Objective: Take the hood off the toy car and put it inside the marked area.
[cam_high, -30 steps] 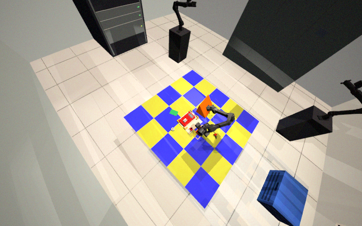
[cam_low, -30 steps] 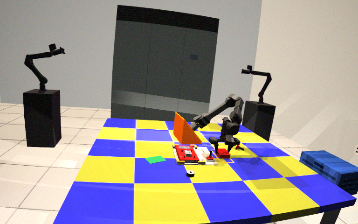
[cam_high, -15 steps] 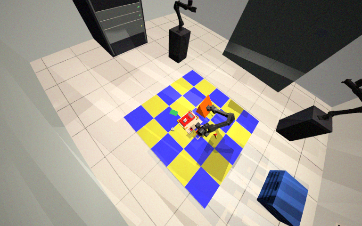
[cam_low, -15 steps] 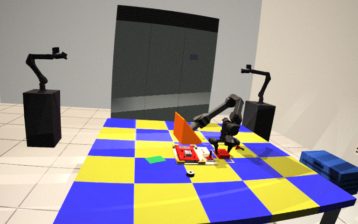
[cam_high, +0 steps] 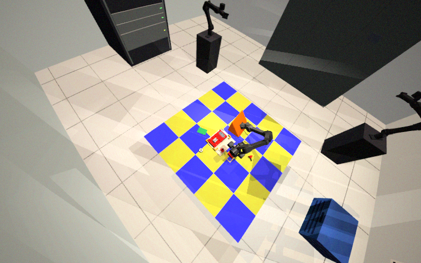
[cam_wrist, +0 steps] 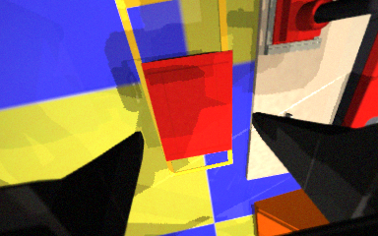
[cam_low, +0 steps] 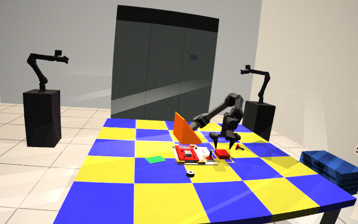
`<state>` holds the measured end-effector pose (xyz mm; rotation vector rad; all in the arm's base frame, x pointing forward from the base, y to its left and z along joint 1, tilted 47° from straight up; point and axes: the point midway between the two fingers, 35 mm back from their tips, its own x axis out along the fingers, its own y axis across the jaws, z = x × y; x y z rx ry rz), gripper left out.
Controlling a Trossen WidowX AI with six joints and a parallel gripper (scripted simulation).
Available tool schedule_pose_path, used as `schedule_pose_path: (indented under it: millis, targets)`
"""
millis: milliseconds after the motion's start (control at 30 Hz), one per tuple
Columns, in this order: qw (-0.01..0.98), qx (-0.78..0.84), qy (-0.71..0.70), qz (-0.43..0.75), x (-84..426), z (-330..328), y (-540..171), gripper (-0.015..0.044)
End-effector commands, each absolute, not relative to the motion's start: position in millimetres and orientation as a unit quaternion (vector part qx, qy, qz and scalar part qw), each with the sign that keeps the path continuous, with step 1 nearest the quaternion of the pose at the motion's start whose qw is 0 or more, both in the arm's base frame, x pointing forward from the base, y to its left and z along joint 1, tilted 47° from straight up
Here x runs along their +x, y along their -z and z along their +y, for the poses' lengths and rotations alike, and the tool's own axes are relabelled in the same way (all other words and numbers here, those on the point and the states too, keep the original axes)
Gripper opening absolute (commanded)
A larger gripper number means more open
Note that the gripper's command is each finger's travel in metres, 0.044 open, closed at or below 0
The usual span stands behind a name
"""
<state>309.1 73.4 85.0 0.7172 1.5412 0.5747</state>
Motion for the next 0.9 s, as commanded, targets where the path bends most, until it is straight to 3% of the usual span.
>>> schedule_pose_path:
  millis: [0, 867]
  targets:
    - [0.631, 0.314, -0.248, 0.665, 311.1, 44.5, -110.2, 0.044]
    - [0.631, 0.314, -0.249, 0.665, 310.8, 42.8, -112.0, 0.044]
